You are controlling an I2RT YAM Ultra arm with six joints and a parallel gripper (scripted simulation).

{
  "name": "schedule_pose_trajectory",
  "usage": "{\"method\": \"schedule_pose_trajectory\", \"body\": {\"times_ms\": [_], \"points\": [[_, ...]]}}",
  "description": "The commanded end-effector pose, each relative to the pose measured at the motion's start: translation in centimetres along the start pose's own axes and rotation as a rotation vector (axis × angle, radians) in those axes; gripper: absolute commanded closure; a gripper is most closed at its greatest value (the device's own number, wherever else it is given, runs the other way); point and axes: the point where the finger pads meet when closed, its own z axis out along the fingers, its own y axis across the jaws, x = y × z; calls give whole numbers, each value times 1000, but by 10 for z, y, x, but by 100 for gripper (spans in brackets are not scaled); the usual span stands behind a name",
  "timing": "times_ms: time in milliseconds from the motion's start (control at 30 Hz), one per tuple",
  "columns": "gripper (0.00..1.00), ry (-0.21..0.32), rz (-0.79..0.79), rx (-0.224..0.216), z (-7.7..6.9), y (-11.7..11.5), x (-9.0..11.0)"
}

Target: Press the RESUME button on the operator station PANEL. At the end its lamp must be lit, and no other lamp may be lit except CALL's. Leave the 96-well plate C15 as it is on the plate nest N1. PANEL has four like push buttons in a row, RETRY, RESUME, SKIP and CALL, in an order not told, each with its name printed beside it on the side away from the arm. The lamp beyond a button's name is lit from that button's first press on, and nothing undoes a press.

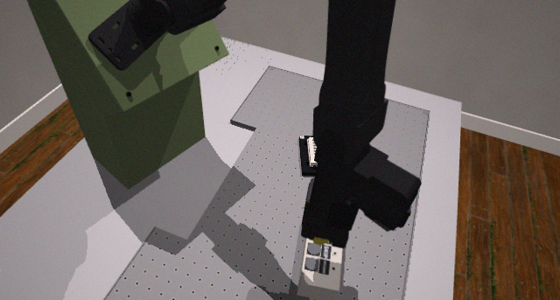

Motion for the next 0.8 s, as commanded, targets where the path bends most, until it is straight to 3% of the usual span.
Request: {"method": "schedule_pose_trajectory", "body": {"times_ms": [0,167,200,233,367,767], "points": [[100,-24,-14,-16,-21,-13,-11],[100,-24,-15,-15,-27,-18,-11],[100,14,-25,-56,-14,-2,1],[100,16,-25,-58,-14,-1,2],[100,-12,-21,-32,-24,-10,-6],[100,-24,-19,-26,-24,-11,-9]]}}
